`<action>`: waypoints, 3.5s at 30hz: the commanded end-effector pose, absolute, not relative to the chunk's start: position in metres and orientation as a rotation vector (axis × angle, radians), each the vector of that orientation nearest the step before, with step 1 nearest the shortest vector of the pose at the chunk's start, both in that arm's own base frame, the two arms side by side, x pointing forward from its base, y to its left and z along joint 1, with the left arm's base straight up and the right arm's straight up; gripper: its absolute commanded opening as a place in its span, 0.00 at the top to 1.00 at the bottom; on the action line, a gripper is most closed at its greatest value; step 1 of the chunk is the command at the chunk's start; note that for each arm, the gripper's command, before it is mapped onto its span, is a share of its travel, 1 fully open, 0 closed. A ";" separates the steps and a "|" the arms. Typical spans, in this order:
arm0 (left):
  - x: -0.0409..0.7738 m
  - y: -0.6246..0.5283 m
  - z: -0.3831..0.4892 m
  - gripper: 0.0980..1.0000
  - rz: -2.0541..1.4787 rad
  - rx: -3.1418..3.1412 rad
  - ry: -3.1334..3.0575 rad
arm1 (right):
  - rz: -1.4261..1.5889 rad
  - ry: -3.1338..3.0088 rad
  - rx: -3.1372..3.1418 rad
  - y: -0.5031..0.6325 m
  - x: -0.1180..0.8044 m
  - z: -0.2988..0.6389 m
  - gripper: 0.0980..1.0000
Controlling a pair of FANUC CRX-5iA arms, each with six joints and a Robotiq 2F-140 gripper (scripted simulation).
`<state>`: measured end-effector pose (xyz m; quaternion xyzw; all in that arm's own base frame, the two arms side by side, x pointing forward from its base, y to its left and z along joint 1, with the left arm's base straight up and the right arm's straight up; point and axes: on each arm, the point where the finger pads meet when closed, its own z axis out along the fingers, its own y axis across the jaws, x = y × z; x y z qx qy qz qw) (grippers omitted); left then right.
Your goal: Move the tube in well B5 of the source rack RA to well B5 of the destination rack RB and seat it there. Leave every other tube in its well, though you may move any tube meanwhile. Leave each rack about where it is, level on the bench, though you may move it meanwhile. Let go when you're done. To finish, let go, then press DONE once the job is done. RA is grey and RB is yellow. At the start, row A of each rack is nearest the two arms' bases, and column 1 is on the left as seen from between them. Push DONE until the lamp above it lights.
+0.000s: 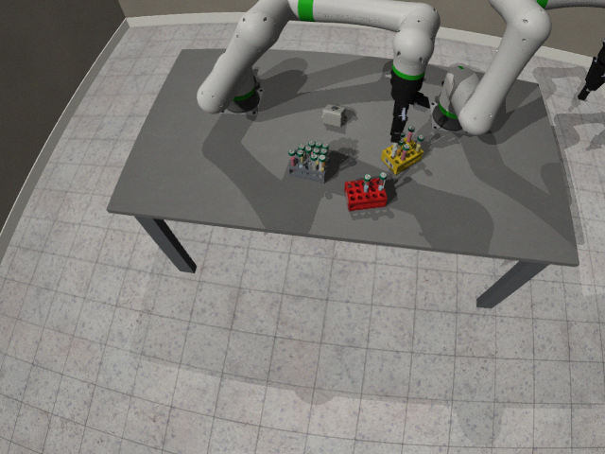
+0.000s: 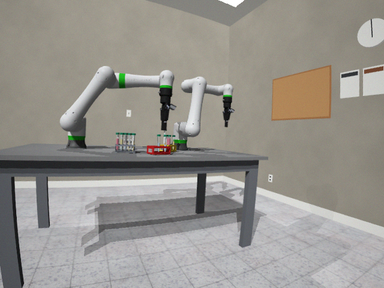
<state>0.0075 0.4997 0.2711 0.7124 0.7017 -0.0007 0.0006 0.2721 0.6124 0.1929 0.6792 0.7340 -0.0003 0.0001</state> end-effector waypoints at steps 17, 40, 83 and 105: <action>0.008 0.500 0.272 1.00 0.000 2.238 2.205 | 0.003 2.306 2.134 0.611 0.271 0.187 1.00; 0.008 0.500 0.272 1.00 0.000 2.238 2.205 | 0.003 2.306 2.134 0.610 0.271 0.177 1.00; 0.008 0.500 0.272 1.00 0.000 2.238 2.205 | 0.003 2.306 2.134 0.610 0.271 0.158 1.00; 0.008 0.500 0.272 1.00 0.000 2.238 2.205 | 0.003 2.306 2.134 0.610 0.270 0.152 1.00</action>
